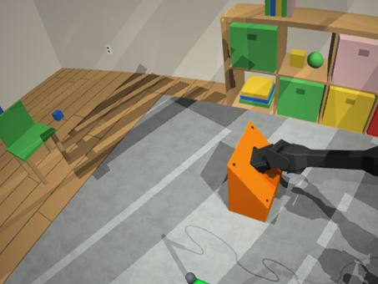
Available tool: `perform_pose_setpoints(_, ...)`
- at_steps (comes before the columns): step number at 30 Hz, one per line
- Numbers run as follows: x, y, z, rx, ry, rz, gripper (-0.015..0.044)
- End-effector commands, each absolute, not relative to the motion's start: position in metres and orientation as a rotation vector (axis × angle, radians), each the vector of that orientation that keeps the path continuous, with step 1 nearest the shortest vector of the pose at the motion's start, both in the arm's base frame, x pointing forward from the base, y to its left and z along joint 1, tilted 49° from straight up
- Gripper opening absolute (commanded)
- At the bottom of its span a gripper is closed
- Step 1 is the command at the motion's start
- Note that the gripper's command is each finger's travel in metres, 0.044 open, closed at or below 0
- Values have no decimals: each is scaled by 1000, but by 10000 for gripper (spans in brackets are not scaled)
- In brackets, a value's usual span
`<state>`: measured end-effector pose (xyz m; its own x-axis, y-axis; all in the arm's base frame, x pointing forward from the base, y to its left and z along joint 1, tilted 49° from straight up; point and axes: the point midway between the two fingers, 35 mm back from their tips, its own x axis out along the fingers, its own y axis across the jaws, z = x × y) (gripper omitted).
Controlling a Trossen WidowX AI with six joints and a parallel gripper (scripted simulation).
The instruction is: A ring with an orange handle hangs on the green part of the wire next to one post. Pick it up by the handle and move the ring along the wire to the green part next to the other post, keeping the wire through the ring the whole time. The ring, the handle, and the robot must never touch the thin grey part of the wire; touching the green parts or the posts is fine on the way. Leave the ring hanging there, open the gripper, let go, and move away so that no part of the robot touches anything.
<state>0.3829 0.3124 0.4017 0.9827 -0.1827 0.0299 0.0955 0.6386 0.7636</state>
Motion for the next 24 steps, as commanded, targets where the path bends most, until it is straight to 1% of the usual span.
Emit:
perform_pose_setpoints(1,402,287,422,875,-122,-168,160)
perform_pose_setpoints(13,404,285,423,875,-122,-168,160)
perform_pose_setpoints(24,419,284,425,875,-124,-168,160)
